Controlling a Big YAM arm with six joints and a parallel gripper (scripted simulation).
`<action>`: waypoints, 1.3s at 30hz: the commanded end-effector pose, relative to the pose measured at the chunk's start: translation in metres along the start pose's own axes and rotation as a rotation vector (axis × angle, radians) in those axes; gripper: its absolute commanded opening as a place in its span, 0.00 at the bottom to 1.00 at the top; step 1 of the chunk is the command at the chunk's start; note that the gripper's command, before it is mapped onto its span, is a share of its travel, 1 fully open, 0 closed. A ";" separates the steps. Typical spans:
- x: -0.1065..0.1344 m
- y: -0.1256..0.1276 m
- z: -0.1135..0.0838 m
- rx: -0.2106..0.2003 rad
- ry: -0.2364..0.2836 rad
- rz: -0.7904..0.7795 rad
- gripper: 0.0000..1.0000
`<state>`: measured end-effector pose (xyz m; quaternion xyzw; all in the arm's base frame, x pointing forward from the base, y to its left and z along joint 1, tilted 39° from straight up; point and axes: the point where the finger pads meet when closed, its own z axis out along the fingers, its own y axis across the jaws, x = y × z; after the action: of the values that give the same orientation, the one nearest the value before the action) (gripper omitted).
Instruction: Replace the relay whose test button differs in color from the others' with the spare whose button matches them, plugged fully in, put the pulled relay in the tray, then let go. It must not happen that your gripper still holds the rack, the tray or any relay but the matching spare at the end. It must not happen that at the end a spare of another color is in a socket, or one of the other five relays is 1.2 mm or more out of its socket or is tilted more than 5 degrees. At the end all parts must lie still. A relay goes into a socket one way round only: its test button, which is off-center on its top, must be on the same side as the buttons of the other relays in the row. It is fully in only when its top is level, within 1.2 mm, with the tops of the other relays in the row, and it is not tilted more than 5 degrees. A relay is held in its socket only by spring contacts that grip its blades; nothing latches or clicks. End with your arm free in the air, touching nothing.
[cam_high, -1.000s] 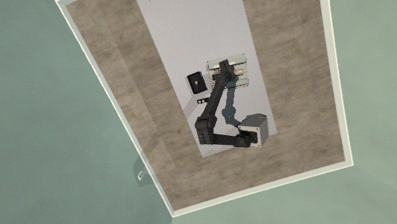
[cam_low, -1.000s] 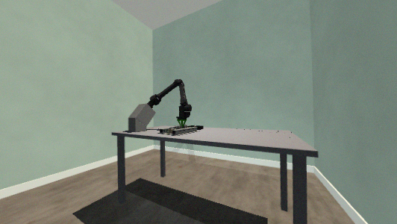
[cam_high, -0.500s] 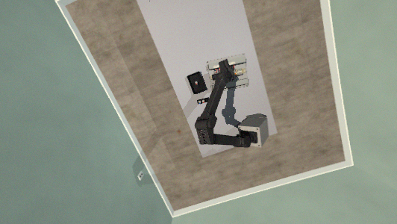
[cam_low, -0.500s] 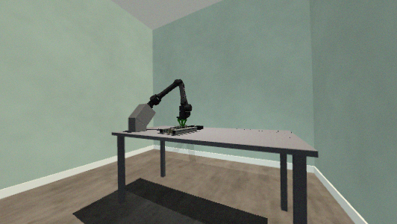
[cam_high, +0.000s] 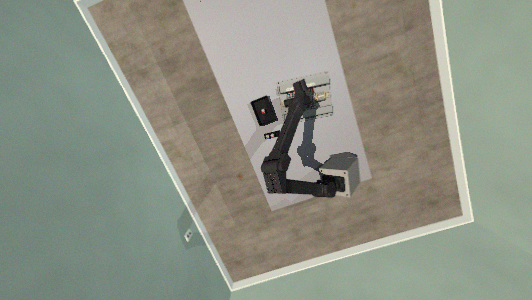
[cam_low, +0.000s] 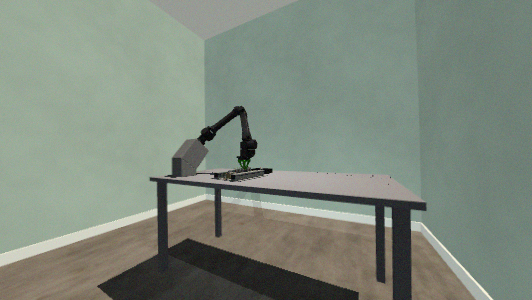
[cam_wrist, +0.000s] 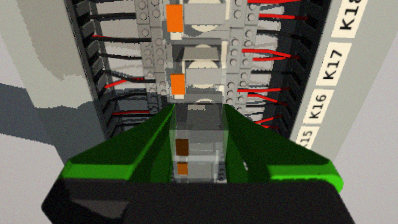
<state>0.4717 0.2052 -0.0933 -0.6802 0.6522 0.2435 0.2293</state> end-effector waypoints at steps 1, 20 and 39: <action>0.003 -0.014 -0.015 0.035 -0.002 -0.001 0.00; 0.006 -0.010 -0.015 0.035 -0.002 0.000 0.00; 0.003 -0.018 -0.019 0.051 -0.005 -0.012 0.00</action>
<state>0.4688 0.2046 -0.0947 -0.6799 0.6527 0.2449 0.2272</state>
